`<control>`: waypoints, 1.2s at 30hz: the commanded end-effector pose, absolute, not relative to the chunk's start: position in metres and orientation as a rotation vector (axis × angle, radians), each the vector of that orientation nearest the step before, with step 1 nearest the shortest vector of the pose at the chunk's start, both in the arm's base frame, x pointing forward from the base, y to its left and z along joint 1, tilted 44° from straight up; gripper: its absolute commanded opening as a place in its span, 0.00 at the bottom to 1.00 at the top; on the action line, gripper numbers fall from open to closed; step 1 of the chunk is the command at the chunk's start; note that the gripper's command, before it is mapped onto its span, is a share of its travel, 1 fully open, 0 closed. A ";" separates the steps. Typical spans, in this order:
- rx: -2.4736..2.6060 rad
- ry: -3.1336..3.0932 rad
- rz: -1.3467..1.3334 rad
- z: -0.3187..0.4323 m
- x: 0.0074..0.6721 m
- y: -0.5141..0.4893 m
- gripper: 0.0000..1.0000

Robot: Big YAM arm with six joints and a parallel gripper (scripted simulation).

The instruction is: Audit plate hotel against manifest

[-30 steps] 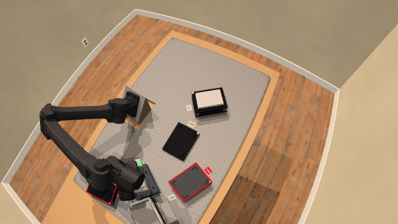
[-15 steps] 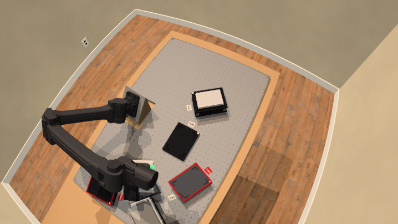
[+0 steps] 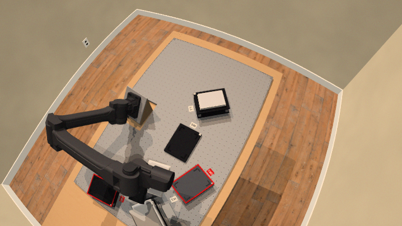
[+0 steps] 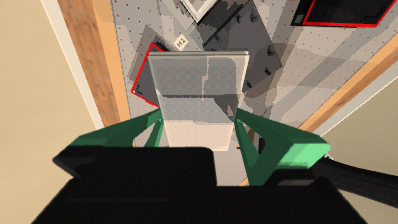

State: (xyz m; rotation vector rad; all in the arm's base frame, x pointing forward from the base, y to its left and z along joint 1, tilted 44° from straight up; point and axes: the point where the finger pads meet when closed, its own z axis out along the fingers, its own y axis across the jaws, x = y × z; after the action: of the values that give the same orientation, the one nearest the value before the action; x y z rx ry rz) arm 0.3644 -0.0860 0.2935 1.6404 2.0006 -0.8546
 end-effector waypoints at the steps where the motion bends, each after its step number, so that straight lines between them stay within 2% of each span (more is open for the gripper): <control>1: 1.723 1.881 -0.776 0.292 0.384 -0.071 0.86; 8: 1.851 1.707 -0.695 0.288 0.408 -0.062 0.86; 11: 1.857 1.717 -0.760 0.271 0.396 -0.063 0.86; 20: 2.003 1.470 -0.608 0.273 0.435 -0.050 0.86; 27: 1.999 1.477 -0.605 0.267 0.450 -0.045 0.86; 28: 1.996 1.500 -0.680 0.250 0.439 -0.050 0.86; 36: 1.987 1.498 -0.616 0.255 0.475 -0.034 0.86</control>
State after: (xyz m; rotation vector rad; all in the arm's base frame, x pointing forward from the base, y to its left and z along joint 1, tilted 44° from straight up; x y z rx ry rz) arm 0.4553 -0.0522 0.2526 2.0018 1.4954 -0.6653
